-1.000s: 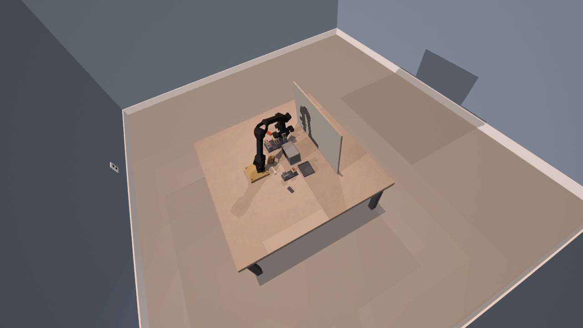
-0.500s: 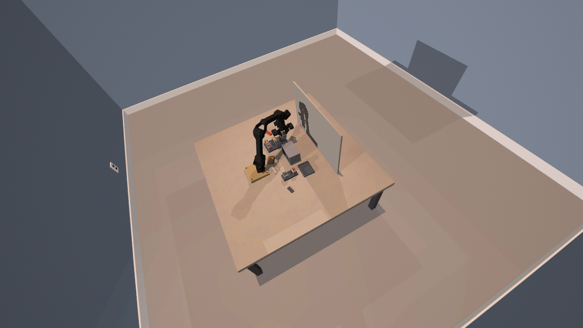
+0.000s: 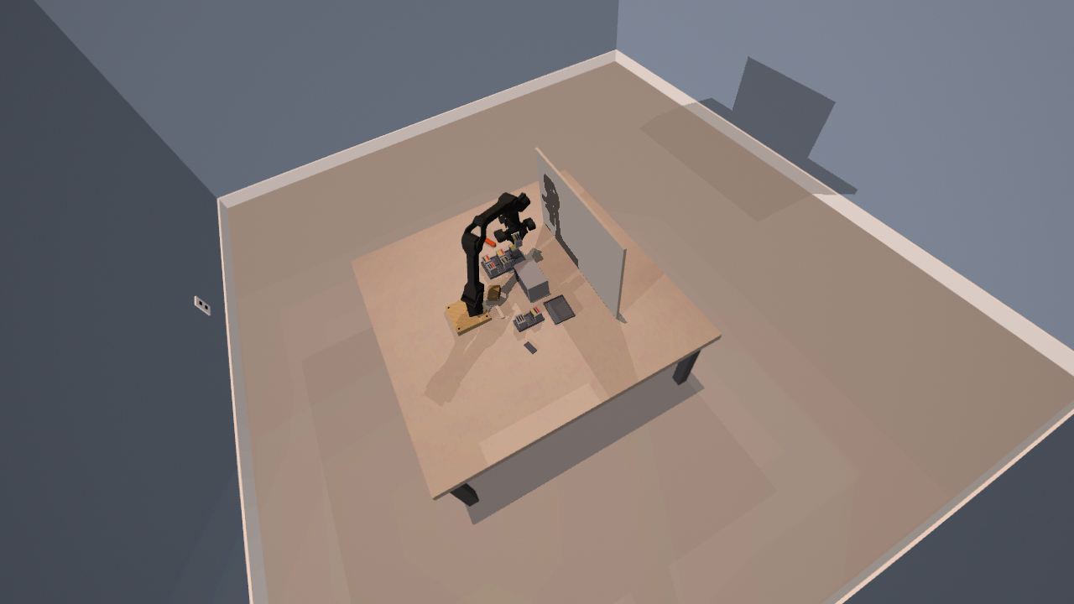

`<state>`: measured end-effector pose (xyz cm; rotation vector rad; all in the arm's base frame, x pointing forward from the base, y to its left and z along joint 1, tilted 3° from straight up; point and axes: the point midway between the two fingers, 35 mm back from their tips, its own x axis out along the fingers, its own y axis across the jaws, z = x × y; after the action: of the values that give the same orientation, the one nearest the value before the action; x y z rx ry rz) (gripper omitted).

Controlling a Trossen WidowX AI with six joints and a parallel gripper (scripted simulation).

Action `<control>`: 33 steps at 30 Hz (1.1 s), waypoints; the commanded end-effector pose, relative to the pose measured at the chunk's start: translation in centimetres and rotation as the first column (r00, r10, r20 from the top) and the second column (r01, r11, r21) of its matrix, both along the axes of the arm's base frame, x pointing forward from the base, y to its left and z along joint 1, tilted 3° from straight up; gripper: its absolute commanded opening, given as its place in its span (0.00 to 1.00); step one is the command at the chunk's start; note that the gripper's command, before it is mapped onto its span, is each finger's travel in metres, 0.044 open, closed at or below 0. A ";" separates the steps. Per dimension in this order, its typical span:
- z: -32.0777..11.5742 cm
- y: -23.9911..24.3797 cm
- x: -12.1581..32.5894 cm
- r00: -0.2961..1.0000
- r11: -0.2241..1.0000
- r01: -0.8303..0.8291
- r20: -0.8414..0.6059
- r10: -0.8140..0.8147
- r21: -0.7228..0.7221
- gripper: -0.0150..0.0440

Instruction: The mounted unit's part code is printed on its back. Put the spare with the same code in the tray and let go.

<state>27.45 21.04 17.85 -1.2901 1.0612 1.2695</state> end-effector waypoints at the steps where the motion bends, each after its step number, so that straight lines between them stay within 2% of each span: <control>1: 2.1 -0.1 -0.1 1.000 1.000 -0.003 0.009 0.003 0.003 0.25; 6: 3.8 -0.3 -0.3 1.000 1.000 -0.004 0.010 0.004 0.003 0.25; 12: 3.8 -1.0 0.3 1.000 1.000 -0.003 0.011 0.003 0.003 0.25; 33: 3.7 -11.6 6.7 1.000 1.000 0.000 0.018 0.000 -0.012 0.25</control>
<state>33.21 11.42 21.28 -1.3046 1.0661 1.2525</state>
